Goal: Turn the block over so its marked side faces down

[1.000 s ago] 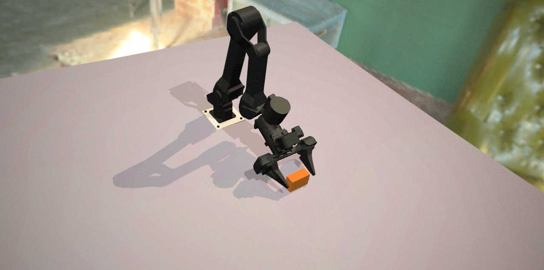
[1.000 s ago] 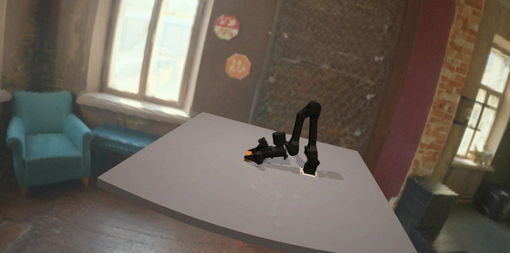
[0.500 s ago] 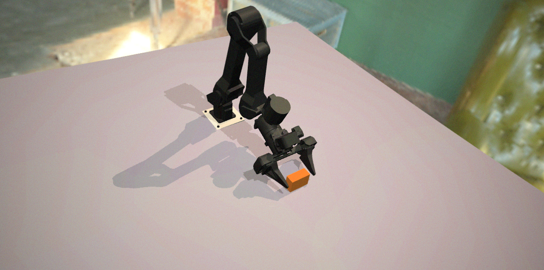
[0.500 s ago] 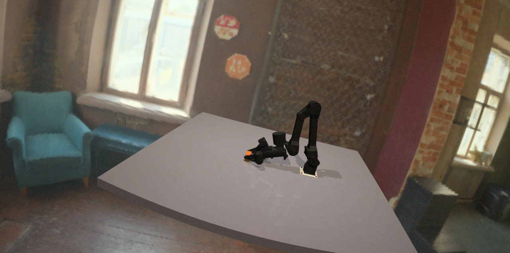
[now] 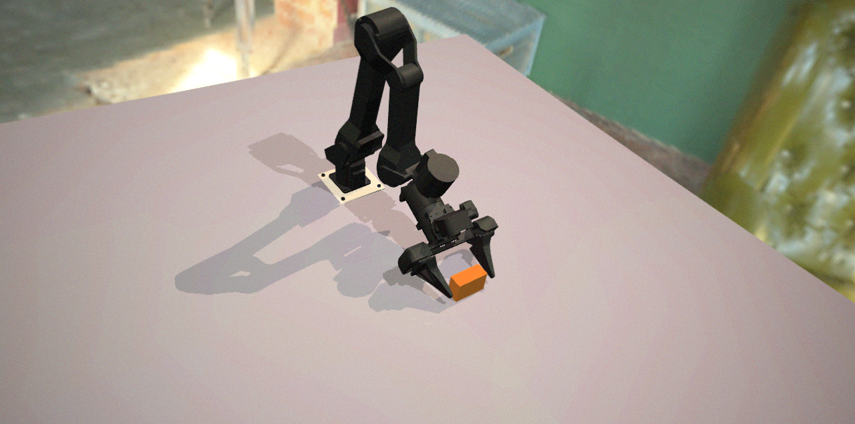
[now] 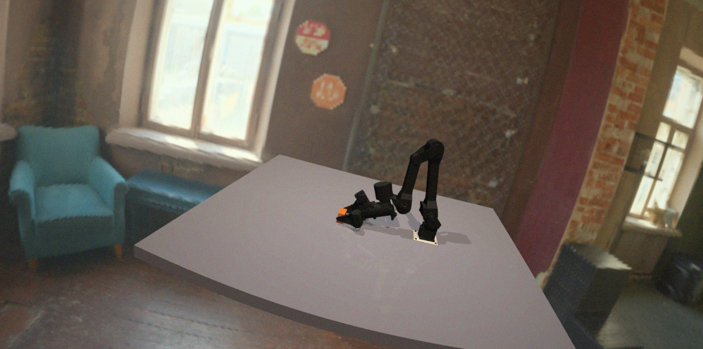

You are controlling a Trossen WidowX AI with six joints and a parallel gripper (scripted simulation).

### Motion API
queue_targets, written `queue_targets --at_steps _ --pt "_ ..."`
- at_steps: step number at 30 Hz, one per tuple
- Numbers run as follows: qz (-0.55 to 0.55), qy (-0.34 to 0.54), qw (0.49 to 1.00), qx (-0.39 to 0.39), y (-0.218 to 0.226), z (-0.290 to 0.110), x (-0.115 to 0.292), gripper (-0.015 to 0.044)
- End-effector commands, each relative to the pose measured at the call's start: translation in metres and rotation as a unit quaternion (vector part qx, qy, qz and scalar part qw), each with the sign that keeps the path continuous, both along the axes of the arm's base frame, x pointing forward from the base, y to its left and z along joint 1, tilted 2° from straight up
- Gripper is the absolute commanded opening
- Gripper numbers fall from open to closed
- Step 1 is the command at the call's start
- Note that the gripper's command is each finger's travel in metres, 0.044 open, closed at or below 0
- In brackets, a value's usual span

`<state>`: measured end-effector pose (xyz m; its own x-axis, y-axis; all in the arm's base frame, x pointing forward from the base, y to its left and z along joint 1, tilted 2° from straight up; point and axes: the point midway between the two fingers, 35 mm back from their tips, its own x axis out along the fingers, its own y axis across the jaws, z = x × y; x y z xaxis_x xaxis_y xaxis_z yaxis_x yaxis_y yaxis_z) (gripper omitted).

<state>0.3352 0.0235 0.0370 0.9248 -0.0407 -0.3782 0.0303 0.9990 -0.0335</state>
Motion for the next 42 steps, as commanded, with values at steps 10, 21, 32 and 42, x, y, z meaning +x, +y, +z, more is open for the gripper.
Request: queue_targets --at_steps 10,21,32,42 --pt "-0.005 0.174 0.985 0.011 0.005 0.052 0.009 0.044" --pt "-0.01 0.25 0.968 0.01 0.002 0.074 -0.022 0.044" --pt "-0.01 0.25 0.968 0.01 0.002 0.074 -0.022 0.044" --pt "-0.012 0.371 0.929 0.009 0.003 0.088 0.0 0.044"
